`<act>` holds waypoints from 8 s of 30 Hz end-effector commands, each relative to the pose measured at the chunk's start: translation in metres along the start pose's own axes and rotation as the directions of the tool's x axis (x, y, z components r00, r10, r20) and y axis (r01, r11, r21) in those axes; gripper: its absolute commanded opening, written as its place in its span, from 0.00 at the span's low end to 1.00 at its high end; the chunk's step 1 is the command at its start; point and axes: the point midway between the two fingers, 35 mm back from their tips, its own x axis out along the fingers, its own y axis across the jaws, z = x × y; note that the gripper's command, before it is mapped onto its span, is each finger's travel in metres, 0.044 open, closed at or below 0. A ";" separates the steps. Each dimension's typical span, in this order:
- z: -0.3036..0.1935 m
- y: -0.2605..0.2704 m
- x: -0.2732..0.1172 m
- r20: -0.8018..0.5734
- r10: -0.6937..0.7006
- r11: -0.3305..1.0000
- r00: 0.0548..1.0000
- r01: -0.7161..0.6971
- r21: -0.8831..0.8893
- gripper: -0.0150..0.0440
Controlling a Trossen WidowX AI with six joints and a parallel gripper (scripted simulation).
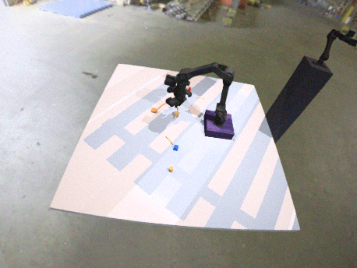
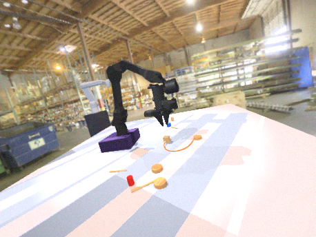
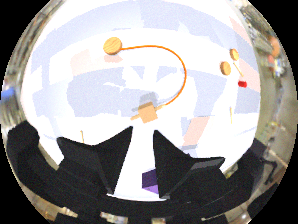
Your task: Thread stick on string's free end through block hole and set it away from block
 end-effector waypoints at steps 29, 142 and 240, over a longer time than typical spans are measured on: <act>-0.014 0.016 0.000 -0.021 0.020 0.507 1.000 0.008 0.862 0.46; -0.039 0.057 0.078 0.018 -0.052 0.523 0.998 0.012 0.852 0.25; -0.068 0.109 -0.020 0.032 -0.041 0.519 0.999 -0.006 0.855 1.00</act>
